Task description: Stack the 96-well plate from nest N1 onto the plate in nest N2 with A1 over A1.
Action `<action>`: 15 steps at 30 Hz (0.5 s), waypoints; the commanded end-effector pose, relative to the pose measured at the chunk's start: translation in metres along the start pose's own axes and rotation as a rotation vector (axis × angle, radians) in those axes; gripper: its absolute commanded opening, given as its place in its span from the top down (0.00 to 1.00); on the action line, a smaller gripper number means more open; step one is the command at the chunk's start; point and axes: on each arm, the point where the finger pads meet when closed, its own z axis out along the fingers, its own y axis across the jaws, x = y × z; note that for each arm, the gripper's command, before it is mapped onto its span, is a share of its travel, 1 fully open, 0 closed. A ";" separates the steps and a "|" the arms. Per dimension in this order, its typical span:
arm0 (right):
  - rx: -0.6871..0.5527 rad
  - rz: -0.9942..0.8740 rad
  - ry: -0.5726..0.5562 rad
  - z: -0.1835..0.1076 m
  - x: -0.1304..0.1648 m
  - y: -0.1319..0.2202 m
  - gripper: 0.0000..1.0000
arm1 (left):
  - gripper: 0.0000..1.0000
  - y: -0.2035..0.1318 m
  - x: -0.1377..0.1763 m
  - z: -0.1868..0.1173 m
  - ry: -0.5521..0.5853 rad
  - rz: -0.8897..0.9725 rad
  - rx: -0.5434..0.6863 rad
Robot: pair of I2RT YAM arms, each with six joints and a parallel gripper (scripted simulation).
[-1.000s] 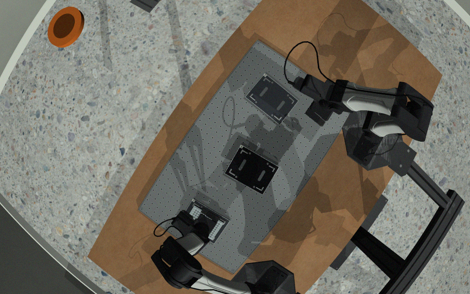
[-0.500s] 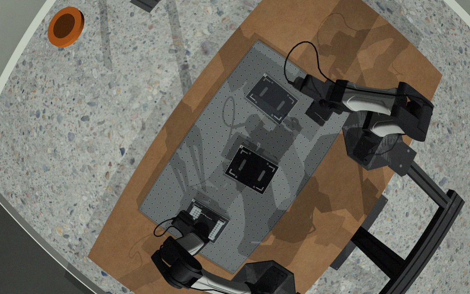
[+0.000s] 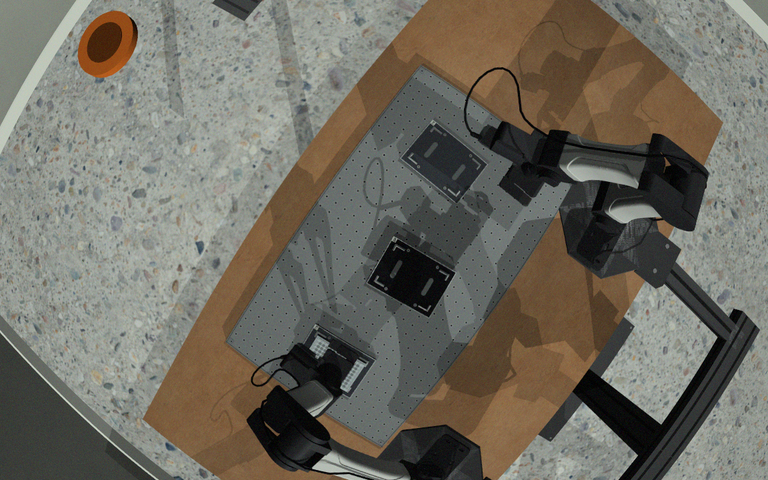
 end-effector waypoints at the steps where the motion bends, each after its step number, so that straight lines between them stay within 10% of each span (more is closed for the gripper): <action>1: -0.008 -0.006 0.020 0.001 0.009 0.000 0.00 | 0.00 0.000 -0.003 0.000 -0.005 0.000 0.002; 15: -0.008 -0.006 0.020 0.001 0.009 0.000 0.00 | 0.00 0.000 -0.003 0.000 -0.005 0.000 0.002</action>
